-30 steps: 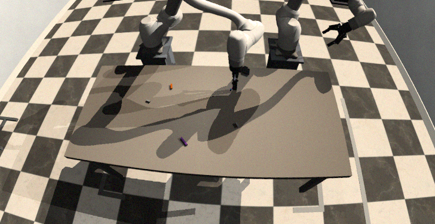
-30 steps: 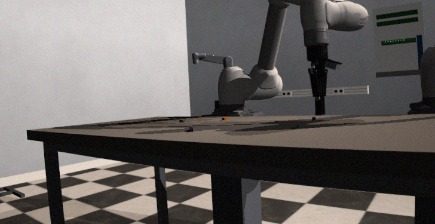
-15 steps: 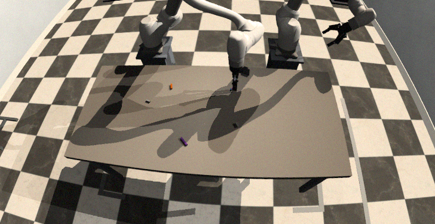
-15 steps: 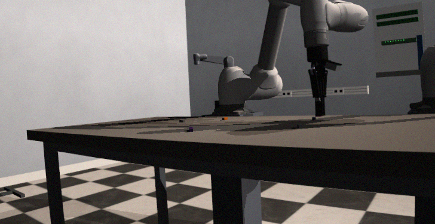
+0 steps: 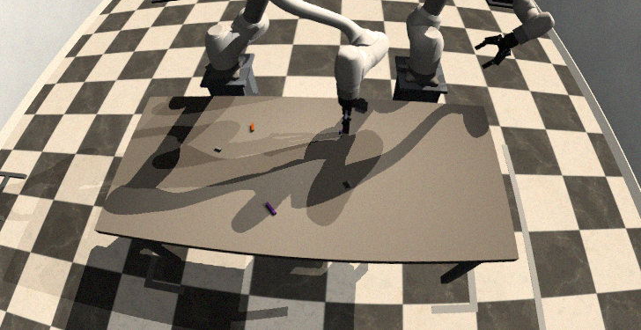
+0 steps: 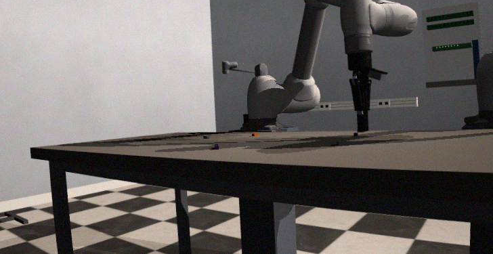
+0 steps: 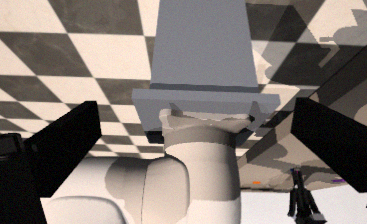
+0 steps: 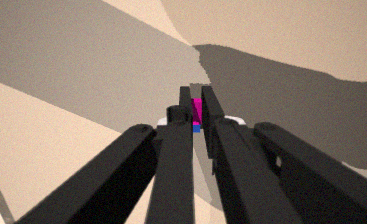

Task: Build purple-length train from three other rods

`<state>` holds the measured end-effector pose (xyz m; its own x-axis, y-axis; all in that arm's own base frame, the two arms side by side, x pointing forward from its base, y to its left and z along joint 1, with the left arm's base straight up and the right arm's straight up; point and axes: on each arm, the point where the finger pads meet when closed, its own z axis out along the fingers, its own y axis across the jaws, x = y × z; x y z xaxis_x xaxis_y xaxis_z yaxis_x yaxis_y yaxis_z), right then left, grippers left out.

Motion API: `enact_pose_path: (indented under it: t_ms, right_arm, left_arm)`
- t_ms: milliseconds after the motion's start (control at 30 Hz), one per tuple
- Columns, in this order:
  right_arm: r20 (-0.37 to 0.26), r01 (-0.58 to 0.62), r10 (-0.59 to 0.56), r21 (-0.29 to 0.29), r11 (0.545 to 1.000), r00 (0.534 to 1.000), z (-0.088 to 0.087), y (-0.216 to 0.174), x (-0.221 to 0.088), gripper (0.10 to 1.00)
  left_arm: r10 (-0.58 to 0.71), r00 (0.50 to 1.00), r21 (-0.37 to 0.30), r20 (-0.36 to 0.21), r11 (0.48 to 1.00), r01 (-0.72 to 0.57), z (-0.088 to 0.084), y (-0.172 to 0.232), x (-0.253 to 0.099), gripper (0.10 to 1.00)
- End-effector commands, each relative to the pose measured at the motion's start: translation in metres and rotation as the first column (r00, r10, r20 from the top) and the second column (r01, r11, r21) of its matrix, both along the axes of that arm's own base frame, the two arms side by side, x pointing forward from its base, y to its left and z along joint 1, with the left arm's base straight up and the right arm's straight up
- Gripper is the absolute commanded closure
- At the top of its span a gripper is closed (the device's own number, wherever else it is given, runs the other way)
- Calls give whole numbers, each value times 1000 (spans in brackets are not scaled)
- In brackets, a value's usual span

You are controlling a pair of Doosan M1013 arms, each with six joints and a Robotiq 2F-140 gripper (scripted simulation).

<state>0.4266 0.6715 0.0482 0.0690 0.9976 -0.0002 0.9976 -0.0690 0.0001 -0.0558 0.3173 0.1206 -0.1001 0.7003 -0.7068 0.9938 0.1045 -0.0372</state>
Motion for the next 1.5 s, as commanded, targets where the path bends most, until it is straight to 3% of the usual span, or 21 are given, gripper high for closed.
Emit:
enact_pose_path:
  t_ms: [0, 1467]
  right_arm:
    - [0, 0, 0, 1, 1000, 1000, 1, 0, 0, 974]
    - [0, 0, 0, 1, 1000, 1000, -10, 0, 0, 974]
  left_arm:
    - [0, 1000, 1, 0, 1000, 0, 0, 0, 0, 98]
    - [0, 1000, 1, 0, 1000, 0, 0, 0, 0, 98]
